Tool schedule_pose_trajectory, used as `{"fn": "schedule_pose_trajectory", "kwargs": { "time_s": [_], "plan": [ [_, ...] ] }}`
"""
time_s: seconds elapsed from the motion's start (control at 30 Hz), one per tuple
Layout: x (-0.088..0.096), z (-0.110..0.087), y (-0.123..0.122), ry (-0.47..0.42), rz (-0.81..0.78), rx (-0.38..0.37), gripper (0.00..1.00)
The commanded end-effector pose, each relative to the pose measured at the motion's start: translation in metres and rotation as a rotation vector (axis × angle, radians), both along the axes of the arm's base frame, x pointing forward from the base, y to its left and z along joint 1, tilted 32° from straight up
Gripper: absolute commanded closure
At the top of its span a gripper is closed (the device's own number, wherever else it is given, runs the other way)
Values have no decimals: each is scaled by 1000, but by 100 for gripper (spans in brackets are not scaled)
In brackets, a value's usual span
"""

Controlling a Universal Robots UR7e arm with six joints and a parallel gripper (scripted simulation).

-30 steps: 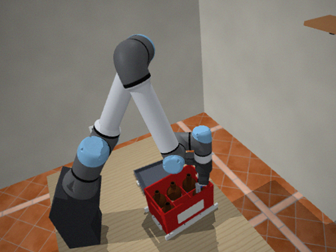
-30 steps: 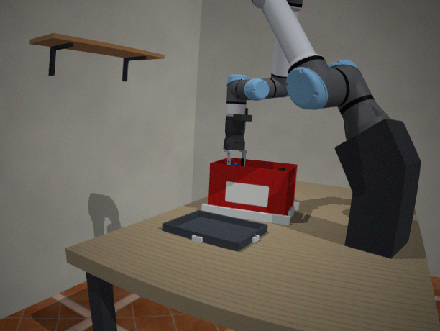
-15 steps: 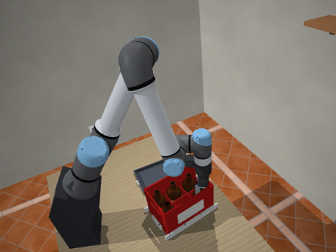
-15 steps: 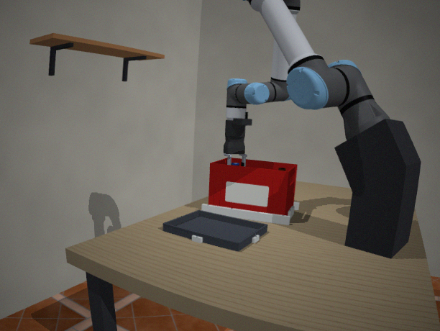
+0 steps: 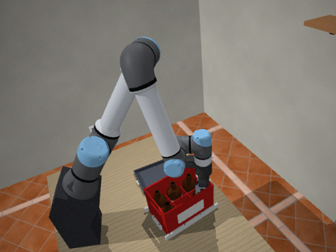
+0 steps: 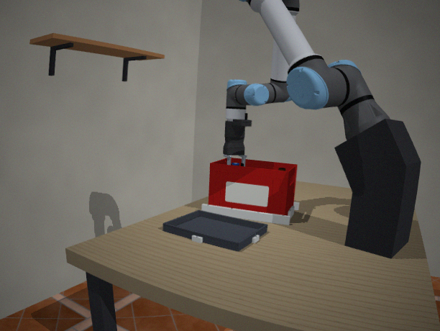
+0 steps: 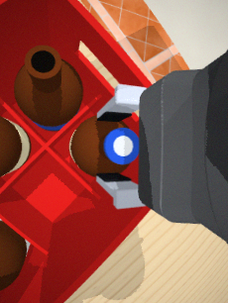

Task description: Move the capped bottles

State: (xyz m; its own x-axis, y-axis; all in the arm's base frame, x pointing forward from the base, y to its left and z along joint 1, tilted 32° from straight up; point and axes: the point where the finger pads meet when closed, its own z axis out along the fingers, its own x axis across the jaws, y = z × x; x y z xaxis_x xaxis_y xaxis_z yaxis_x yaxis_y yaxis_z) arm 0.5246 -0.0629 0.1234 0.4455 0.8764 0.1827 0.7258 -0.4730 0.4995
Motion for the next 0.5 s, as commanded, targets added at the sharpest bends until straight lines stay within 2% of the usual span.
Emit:
{"fn": "schedule_pose_trajectory", "kwargs": {
  "time_s": [0.0,0.47],
  "plan": [
    [2,2,1,-4,2,-2,0],
    [2,1,0,-3,1,-2,0]
  ]
}}
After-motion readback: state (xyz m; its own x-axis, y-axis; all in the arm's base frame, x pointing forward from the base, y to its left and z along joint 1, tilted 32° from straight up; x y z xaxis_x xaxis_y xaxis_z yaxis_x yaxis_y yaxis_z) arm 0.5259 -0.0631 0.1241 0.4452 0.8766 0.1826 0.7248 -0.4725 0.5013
